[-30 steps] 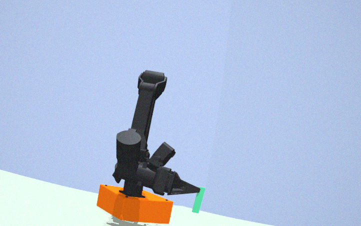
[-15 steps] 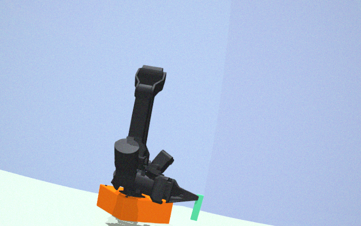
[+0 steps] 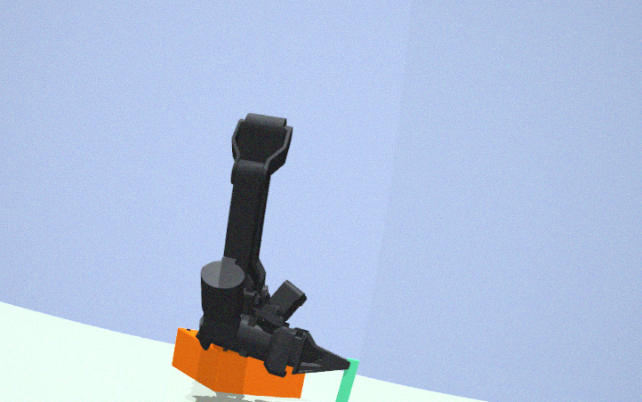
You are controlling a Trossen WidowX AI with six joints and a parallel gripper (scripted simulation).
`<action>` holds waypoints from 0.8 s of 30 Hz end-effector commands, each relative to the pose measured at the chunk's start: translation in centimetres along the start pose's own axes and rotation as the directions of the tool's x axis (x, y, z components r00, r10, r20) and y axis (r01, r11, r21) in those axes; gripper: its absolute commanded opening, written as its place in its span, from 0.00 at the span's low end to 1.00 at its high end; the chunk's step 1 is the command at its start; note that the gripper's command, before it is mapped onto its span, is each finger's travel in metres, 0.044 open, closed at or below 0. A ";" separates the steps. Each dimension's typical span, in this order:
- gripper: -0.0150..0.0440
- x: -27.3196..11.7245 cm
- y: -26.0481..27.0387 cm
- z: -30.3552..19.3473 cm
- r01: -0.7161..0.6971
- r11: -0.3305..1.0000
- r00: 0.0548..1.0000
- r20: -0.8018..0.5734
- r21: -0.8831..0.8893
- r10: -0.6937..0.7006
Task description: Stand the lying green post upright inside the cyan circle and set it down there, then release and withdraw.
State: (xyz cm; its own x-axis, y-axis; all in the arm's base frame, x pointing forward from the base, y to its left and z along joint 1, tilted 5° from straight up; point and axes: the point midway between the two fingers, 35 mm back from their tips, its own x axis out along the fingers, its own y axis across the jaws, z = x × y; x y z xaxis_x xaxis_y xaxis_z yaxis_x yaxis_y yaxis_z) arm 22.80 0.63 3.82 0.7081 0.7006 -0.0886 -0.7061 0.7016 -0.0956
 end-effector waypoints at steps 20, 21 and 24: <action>0.29 0.1 1.2 -2.4 -0.005 1.000 1.000 0.003 -0.025 0.005; 0.29 0.1 1.2 -2.5 -0.005 0.999 1.000 0.003 -0.037 0.005; 0.29 0.2 1.2 -3.0 -0.006 0.997 1.000 0.002 -0.074 0.007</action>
State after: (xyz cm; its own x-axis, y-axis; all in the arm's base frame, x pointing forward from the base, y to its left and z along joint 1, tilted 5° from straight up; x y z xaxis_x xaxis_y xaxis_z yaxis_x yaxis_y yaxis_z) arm 22.05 1.24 1.18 0.7062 0.7024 -0.0893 -0.7073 0.6939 -0.1353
